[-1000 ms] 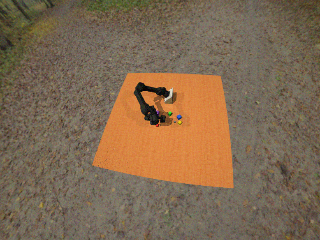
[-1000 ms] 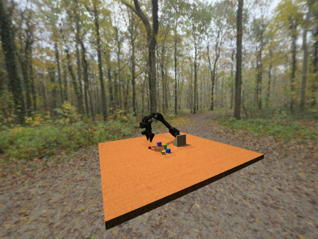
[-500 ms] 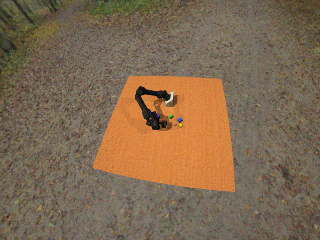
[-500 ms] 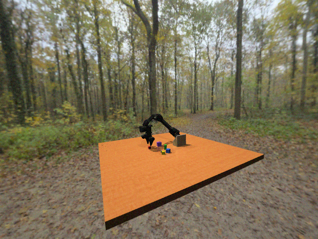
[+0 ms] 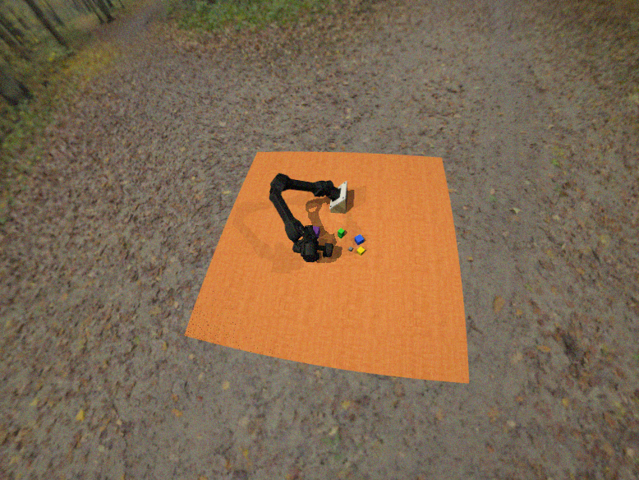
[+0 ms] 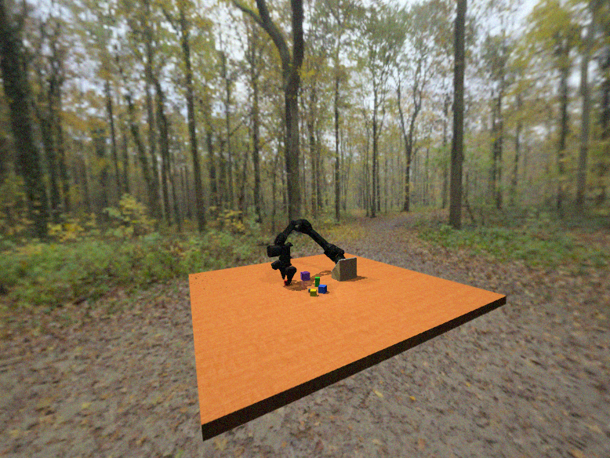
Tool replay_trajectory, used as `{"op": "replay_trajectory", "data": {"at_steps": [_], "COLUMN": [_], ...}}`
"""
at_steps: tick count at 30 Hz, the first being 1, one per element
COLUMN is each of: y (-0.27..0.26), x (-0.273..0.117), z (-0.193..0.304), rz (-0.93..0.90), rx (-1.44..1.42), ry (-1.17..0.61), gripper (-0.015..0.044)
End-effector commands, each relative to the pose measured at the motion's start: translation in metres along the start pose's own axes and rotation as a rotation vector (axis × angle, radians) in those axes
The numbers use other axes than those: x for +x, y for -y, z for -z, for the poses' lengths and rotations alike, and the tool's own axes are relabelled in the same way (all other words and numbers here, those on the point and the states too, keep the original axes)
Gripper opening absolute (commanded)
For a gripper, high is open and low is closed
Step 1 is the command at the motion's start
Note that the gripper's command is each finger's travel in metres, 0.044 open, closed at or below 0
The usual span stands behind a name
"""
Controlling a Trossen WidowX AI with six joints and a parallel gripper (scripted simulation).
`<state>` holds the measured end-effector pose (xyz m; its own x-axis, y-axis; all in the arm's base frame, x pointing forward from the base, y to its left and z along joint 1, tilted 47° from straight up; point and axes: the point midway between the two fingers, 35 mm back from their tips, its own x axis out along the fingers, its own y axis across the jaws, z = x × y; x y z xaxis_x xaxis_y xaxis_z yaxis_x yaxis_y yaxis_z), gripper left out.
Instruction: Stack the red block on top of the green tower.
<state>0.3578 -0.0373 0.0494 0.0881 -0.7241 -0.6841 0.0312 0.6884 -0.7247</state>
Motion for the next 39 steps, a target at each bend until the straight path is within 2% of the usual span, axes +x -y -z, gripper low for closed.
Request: {"op": "replay_trajectory", "data": {"at_steps": [1, 18, 31, 38, 39], "y": [0.0001, 0.0003, 0.0003, 0.0003, 0.0003], "x": [0.0084, 0.0095, 0.0095, 0.0095, 0.0086], "z": [0.0022, 0.0024, 0.0024, 0.0024, 0.0023], "rz": [0.006, 0.002, 0.002, 0.002, 0.002], "rx": [-0.009, -0.003, -0.003, -0.003, -0.003], "ry": [-0.009, -0.007, -0.007, -0.007, -0.007], "gripper": [0.0440, 0.0440, 0.0099, 0.0052, 0.0026]}}
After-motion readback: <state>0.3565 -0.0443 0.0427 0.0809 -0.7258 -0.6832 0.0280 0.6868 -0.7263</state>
